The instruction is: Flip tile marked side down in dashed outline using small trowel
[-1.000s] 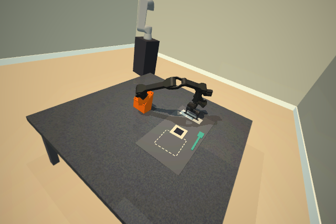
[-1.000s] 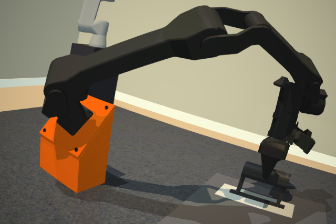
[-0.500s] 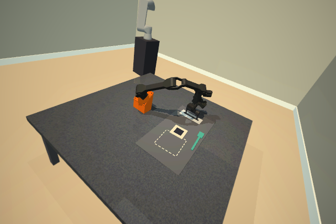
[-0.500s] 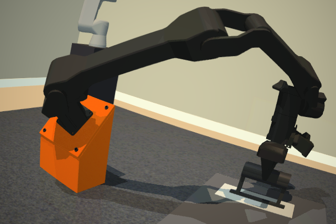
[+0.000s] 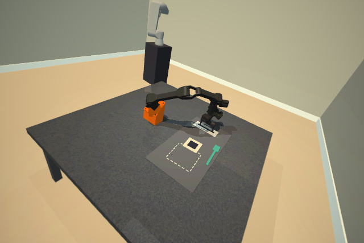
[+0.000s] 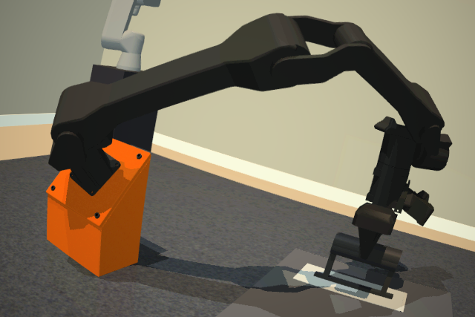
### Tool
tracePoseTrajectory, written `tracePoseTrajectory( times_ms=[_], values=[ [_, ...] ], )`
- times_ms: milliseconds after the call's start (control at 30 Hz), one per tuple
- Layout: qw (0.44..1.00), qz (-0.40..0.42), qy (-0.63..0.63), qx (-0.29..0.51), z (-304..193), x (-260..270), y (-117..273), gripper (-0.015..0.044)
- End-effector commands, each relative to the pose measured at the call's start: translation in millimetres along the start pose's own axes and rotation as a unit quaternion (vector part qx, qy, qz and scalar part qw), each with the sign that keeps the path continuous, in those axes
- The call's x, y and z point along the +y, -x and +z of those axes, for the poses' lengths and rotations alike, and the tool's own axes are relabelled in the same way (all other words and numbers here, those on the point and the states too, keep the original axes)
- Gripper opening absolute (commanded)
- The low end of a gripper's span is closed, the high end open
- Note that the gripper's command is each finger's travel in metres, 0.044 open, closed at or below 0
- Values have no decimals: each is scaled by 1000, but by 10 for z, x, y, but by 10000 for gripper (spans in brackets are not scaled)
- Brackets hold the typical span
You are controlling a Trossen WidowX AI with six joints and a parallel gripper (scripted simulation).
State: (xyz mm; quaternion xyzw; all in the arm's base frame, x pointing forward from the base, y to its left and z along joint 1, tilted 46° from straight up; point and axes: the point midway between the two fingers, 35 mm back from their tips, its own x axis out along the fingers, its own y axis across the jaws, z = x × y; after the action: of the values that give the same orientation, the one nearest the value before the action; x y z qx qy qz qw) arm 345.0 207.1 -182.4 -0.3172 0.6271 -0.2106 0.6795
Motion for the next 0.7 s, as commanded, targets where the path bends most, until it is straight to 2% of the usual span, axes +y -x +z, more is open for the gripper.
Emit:
tracePoseTrajectory(
  times_ms=[0,667],
  values=[
    [1000,-3,1,0,7,-18,-12,130],
    [962,-3,-273,-1,7,-18,-13,130]
  ],
)
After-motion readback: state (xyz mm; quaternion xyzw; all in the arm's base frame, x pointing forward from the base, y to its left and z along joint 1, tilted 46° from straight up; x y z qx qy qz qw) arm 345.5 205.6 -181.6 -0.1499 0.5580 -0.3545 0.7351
